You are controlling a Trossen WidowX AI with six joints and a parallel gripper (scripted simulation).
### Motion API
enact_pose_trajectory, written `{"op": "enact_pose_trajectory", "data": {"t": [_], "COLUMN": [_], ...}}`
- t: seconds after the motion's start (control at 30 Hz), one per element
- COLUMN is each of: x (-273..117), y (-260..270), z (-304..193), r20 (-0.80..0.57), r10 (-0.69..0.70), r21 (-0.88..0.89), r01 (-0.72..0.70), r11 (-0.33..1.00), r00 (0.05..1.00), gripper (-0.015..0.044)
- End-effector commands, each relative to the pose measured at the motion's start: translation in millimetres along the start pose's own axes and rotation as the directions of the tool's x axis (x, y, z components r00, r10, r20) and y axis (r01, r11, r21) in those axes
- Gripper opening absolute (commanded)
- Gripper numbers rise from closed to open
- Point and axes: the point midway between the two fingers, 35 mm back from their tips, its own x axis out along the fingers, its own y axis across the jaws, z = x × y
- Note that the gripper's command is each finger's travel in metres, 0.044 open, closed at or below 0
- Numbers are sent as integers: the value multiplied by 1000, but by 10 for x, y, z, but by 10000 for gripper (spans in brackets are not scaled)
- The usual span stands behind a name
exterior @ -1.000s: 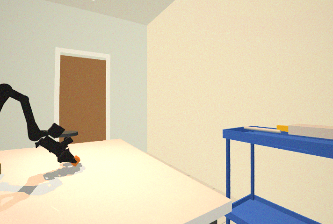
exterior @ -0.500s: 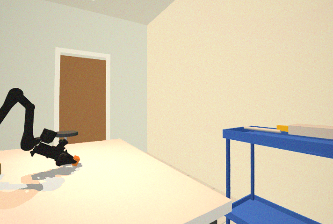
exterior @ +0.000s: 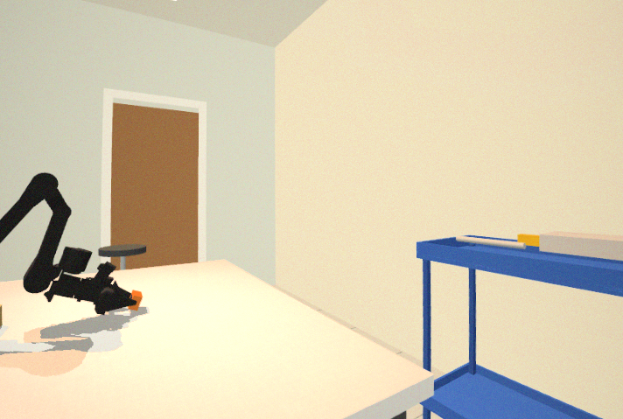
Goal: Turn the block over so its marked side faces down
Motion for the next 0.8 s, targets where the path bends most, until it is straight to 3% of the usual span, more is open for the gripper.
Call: {"op": "enact_pose_trajectory", "data": {"t": [0.0,0.33,0.77], "x": [-22,-22,-22], "y": [-8,-8,-8], "z": [-2,-2,-2], "r20": [6,6,6], "r10": [-3,-3,-3], "r21": [-7,-7,-7], "r01": [3,3,3], "r11": [1000,1000,1000], "r00": [1000,1000,1000], "gripper": [0,0,341]}}
